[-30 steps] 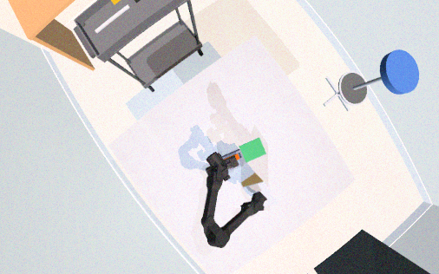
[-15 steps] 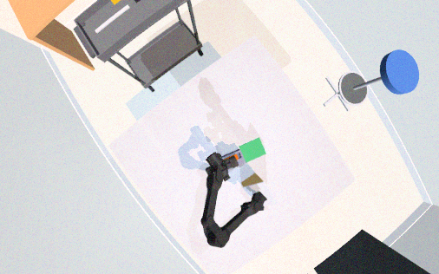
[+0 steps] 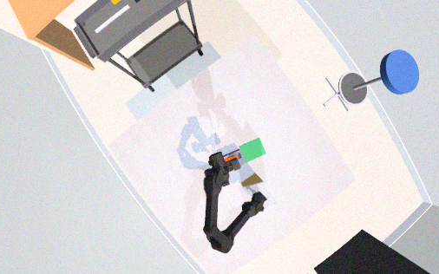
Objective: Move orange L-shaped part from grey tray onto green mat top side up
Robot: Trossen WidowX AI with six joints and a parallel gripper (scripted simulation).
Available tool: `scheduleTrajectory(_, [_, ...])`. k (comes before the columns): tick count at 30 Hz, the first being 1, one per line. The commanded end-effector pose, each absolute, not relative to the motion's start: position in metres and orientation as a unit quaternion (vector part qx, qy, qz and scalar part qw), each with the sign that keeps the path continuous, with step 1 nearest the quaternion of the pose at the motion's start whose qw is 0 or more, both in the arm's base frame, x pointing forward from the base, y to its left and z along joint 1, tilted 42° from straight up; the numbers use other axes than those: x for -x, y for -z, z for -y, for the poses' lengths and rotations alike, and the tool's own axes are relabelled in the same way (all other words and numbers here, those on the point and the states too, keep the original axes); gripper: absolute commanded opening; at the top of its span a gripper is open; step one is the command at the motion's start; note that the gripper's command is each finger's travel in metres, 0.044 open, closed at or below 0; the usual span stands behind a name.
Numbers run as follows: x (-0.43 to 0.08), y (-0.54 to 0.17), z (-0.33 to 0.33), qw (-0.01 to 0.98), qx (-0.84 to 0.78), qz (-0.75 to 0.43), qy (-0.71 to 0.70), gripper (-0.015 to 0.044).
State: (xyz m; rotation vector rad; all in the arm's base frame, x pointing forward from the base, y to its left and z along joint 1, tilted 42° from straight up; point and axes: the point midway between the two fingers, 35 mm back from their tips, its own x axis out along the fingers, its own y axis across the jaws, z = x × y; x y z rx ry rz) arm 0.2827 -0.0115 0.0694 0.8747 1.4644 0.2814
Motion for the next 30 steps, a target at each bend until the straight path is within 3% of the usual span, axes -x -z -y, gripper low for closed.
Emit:
scheduleTrajectory(1, [-0.2759, -0.0877, 0.0275, 0.652, -0.382, -0.643, -0.126, 0.018])
scheduleTrajectory(28, [-0.2794, -0.0868, 0.0286, 0.657, -0.386, -0.636, -0.122, 0.018])
scheduleTrajectory(30, [-0.2792, -0.0855, 0.0301, 0.665, -0.373, -0.634, -0.134, 0.0233])
